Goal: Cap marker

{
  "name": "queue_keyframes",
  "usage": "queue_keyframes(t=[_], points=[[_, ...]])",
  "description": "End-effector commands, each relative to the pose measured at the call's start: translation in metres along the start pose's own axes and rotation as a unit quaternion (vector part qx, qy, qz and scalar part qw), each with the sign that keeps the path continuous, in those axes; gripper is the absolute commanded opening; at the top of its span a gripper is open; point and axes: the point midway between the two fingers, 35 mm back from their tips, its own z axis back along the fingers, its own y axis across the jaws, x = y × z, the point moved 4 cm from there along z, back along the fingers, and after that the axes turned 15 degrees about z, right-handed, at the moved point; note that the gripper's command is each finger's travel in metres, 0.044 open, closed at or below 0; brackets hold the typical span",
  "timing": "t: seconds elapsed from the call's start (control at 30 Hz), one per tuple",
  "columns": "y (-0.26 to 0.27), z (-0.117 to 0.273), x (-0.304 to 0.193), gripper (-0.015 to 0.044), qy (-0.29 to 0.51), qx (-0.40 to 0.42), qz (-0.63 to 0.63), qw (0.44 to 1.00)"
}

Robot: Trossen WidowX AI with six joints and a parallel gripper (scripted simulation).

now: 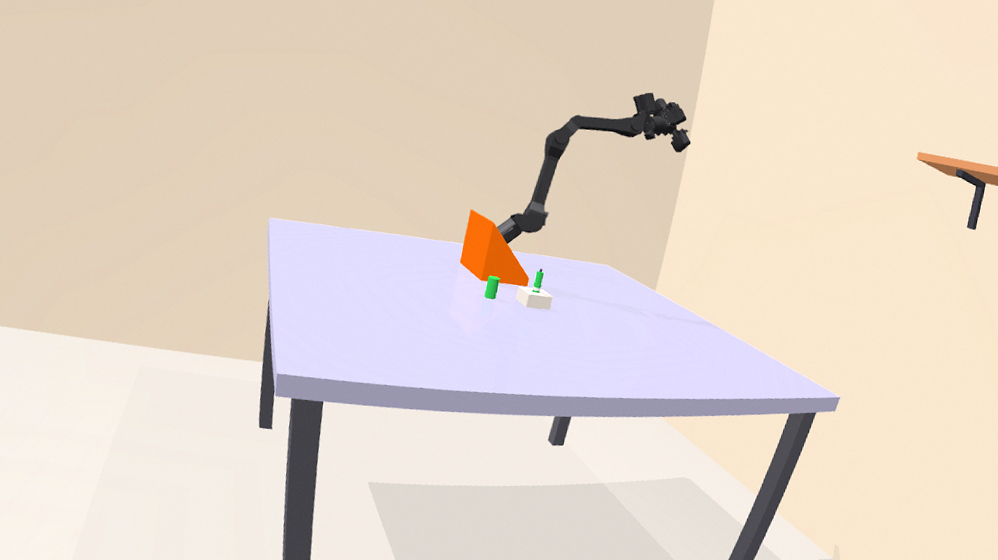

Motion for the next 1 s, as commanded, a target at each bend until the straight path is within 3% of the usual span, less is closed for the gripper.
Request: queue_keyframes(t=[0.0, 0.5, 0.73, 0.97], points=[[-0.026, -0.003, -0.012, 0.0249, 0.013, -0.049, 0.036, 0.998], [-0.157, 0.013, -0.056, 0.0249, 0.109, -0.232, 0.164, 0.953], [-0.252, 0.060, -0.071, 0.0249, 0.191, -0.352, 0.222, 0.889], [-0.335, 0.138, -0.073, 0.0249, 0.279, -0.464, 0.257, 0.800]])
